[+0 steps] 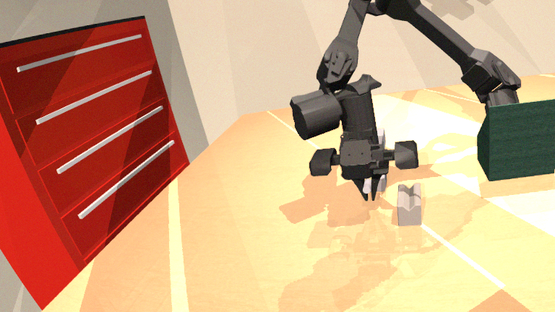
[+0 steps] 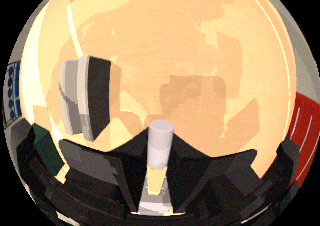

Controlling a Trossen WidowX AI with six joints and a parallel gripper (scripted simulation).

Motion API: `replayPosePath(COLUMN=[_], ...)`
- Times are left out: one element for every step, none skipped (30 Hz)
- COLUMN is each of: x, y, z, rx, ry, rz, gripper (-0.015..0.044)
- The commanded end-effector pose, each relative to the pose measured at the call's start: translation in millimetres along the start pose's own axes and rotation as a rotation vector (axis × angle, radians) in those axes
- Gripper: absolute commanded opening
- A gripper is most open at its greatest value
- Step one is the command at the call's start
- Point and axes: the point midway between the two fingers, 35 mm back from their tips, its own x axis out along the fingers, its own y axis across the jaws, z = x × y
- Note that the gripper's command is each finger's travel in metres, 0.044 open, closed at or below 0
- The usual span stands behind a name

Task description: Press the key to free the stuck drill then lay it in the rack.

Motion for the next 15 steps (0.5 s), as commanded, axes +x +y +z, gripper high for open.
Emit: replayPosePath(x=[-1.8, -1.8, -1.9, -1.9, -1.9, -1.9, -2.0, -2.0, -2.0, -0.3, -0.4, -0.4, -0.5, -0.6, -0.7], y=[-0.7, -0.7, -0.8, -0.8, -0.8, -0.8, -0.8, -0.8, -0.8, -0.1, -0.1, -0.1, -0.1, -0.2, -0.2], z=[0.2, 0.2, 0.2, 0.2, 0.2, 0.2, 0.2, 0.2, 0.2, 0.8, 1.8, 3.4, 4.3, 5.1, 5.9], rx=[0.005, 0.005, 0.005, 0.005, 0.005, 0.005, 0.005, 0.005, 0.005, 0.001, 0.003, 0.004, 0.005, 0.005, 0.005], ry=[-0.002, -0.002, -0.002, -0.002, -0.002, -0.002, -0.002, -0.002, -0.002, 0.000, -0.001, -0.002, -0.002, -0.002, -0.002], rz=[-0.003, -0.003, -0.003, -0.003, -0.003, -0.003, -0.003, -0.003, -0.003, -0.001, -0.001, -0.002, -0.003, -0.003, -0.003], gripper=[0.0000, 0.0000, 0.0000, 0.0000, 0.0000, 0.0000, 0.0000, 0.0000, 0.0000, 0.0000, 0.0000, 0.0000, 0.0000, 0.0000, 0.0000])
